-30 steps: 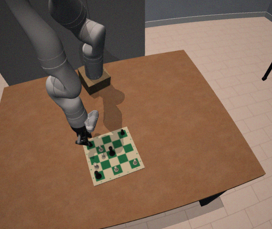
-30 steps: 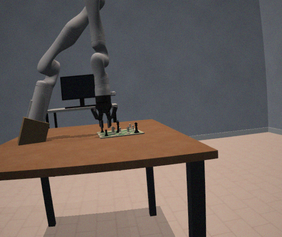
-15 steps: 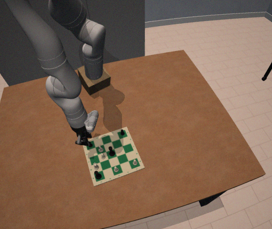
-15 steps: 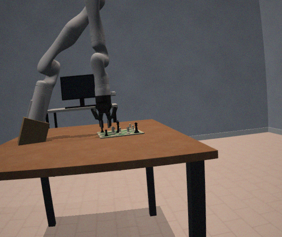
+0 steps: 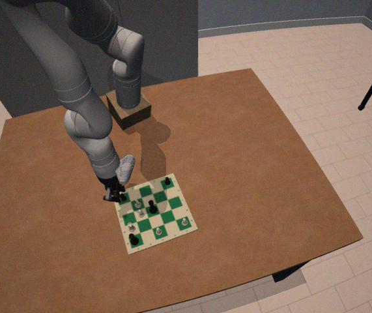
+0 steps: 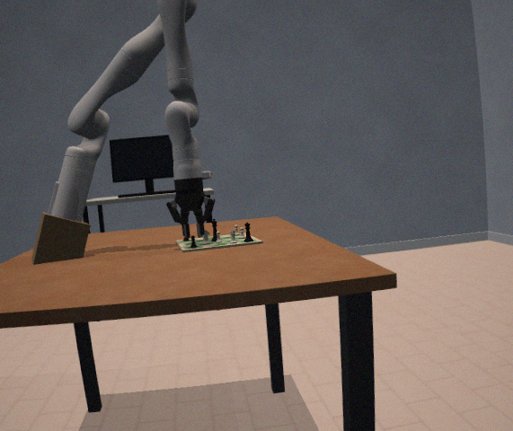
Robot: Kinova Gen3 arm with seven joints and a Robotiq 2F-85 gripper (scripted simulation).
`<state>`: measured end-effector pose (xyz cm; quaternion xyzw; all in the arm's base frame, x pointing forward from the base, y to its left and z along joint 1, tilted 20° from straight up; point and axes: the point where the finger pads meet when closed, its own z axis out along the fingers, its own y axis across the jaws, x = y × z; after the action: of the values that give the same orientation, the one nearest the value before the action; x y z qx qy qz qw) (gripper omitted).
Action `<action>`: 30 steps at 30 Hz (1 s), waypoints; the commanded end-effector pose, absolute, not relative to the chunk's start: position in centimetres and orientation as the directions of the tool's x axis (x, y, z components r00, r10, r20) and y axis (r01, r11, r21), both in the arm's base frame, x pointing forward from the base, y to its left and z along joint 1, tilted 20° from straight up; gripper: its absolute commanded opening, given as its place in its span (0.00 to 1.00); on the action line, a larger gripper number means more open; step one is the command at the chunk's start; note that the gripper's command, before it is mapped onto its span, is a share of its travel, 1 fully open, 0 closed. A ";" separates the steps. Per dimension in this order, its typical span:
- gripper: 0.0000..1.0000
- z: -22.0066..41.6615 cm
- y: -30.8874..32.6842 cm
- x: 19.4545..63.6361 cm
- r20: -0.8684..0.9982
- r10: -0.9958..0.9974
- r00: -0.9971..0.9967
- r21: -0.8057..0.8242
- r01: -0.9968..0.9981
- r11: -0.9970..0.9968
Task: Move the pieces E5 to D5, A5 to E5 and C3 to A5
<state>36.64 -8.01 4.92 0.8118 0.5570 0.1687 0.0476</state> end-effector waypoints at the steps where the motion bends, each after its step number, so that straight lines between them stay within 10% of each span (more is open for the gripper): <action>1: 0.34 4.1 -7.5 36.6 0.224 0.921 0.318 0.254 0.894 -0.370; 30: 0.34 3.1 -7.4 36.9 0.224 0.921 0.318 0.254 0.894 -0.370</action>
<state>36.93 -7.37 3.03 0.8107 0.5597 0.1666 0.0410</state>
